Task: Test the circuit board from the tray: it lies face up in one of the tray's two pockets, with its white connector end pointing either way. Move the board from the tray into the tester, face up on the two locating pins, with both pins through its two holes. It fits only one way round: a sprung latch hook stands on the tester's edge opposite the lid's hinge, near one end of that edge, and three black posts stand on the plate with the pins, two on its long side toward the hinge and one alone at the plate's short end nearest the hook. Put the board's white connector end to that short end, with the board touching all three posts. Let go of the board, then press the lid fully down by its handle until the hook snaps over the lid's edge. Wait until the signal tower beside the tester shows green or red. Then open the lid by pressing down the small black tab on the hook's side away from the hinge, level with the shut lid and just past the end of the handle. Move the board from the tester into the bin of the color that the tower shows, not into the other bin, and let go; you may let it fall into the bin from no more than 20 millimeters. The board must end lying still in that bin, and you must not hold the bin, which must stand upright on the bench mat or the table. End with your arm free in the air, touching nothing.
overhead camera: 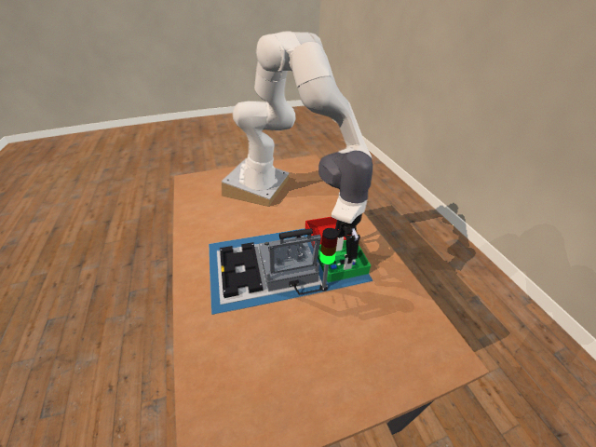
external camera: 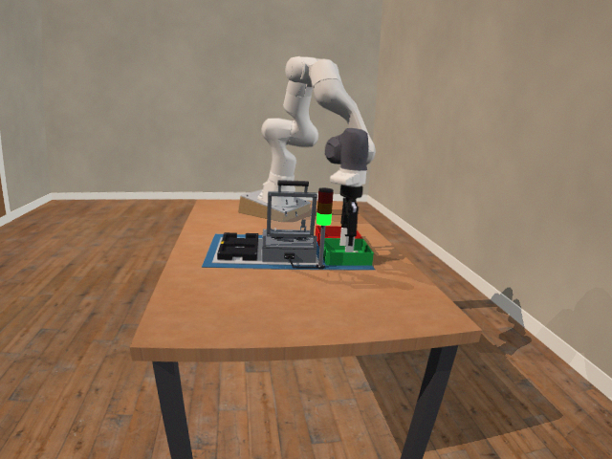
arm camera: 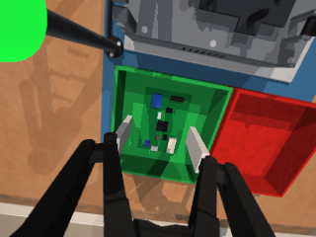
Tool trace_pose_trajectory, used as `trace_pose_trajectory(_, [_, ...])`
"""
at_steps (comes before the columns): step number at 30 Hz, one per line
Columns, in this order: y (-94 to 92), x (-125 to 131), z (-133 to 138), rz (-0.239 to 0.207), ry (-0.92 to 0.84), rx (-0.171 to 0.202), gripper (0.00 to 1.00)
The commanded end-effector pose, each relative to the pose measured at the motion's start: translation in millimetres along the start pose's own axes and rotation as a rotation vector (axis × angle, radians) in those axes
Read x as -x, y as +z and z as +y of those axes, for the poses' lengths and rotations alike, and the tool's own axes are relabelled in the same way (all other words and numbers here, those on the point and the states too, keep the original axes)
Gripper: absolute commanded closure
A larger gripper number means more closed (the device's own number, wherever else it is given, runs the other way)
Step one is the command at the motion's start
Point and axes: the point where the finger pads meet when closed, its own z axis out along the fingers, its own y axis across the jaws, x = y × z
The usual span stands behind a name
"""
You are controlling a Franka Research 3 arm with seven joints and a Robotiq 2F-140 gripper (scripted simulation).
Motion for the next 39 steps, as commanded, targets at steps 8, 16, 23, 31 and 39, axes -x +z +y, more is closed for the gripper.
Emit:
trace_pose_trajectory(8, [-57.1, 0.2, 2.1, 0.0, -0.007, 0.009, 0.42])
trace_pose_trajectory(16, [-104.1, 0.2, 1.7, 0.0, -0.007, 0.009, 0.42])
trace_pose_trajectory(23, [-116.6, 0.2, 1.5, 0.0, -0.007, 0.009, 0.42])
trace_pose_trajectory(31, [-119.0, 0.2, 1.5, 0.0, -0.007, 0.009, 0.0])
trace_pose_trajectory(39, [-119.0, 0.2, 1.5, 0.0, -0.007, 0.009, 0.0])
